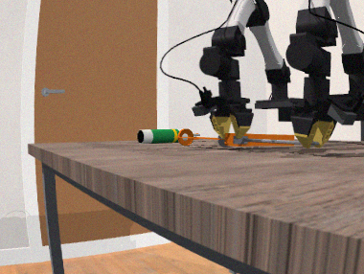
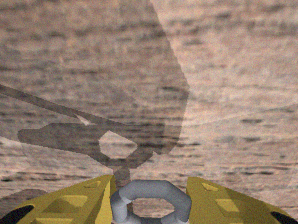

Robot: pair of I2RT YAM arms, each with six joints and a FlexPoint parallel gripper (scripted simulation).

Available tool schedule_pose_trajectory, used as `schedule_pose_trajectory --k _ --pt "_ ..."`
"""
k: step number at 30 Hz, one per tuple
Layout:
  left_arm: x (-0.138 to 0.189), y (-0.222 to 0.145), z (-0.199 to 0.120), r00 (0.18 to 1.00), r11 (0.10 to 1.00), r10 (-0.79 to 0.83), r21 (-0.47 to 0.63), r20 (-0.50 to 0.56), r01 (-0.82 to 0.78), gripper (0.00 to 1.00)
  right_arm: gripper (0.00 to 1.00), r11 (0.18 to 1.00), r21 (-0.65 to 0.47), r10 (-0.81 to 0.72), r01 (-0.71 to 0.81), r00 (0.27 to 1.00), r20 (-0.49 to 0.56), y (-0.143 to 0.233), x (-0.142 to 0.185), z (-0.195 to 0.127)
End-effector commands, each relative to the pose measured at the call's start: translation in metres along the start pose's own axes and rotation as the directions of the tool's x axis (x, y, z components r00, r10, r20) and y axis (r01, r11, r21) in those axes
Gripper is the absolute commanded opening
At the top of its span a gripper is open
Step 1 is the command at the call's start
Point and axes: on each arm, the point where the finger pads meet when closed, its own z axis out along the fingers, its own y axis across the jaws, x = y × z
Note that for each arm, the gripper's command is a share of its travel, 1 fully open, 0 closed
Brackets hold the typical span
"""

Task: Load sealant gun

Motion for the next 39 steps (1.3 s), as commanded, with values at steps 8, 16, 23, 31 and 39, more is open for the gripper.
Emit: schedule_pose_trajectory --k 8,16,23,31,39 --pt "-0.043 -0.001 0.002 0.993 1.0 -0.006 -0.002 0.116 0.007 0.0 0.03 0.997 0.072 0.005 -0.003 1.0 -0.03 -0.025 0.003 0.007" --pt "-0.043 -0.001 0.002 0.993 1.0 -0.006 -0.002 0.116 0.007 0.0 0.03 0.997 0.072 0.005 -0.003 1.0 -0.03 -0.025 0.003 0.007" --pt "-0.043 -0.001 0.002 0.993 1.0 -0.006 -0.002 0.116 0.007 0.0 0.03 0.997 0.072 0.005 -0.003 1.0 -0.03 -0.025 0.003 0.007" --pt "-0.043 -0.001 0.002 0.993 1.0 -0.006 -0.002 0.116 0.007 0.0 0.03 0.997 0.072 0.005 -0.003 1.0 -0.03 -0.025 0.003 0.007" --pt "-0.013 -0.011 -0.018 1.0 0.999 0.024 0.033 0.015 -0.025 0.0 0.03 0.997 0.072 0.003 -0.001 1.0 -0.03 -0.024 0.003 0.007"
